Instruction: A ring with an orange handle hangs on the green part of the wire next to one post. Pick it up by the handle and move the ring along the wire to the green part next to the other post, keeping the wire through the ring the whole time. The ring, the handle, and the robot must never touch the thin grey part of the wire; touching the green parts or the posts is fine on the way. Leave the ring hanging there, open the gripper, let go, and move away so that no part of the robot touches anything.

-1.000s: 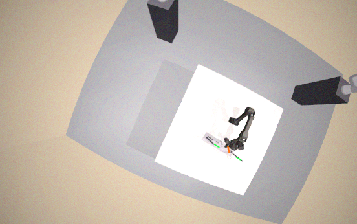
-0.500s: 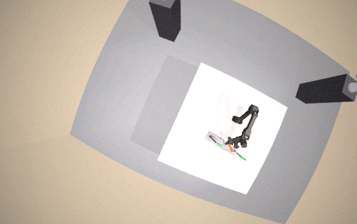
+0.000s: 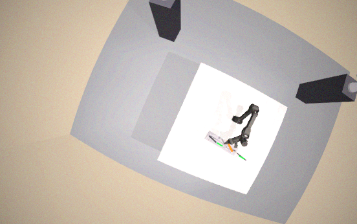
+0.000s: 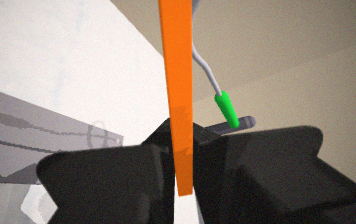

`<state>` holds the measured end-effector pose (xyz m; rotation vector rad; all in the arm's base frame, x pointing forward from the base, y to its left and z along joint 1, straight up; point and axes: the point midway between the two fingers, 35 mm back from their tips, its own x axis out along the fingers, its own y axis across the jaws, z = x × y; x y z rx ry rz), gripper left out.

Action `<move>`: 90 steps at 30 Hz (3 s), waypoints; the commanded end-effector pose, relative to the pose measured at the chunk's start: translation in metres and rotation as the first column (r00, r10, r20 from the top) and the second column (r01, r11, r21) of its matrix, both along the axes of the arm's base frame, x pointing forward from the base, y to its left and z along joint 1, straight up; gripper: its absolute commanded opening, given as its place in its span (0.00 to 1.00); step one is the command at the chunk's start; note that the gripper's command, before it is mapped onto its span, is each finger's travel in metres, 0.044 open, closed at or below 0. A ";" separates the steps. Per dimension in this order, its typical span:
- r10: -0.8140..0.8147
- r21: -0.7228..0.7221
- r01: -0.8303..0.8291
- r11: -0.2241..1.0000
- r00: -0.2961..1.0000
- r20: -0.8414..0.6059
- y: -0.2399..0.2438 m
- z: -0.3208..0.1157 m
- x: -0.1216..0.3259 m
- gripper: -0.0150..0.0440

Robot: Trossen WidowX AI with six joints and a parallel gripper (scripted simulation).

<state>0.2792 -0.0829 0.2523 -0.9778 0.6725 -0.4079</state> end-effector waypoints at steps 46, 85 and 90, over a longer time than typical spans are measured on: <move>0.071 0.765 -0.004 0.644 0.996 -0.055 0.100 -0.078 -0.011 0.00; -0.138 0.837 -0.094 0.540 0.970 0.198 0.169 -0.093 0.015 0.00; -0.141 0.835 -0.094 0.542 0.969 0.201 0.174 -0.093 0.015 0.00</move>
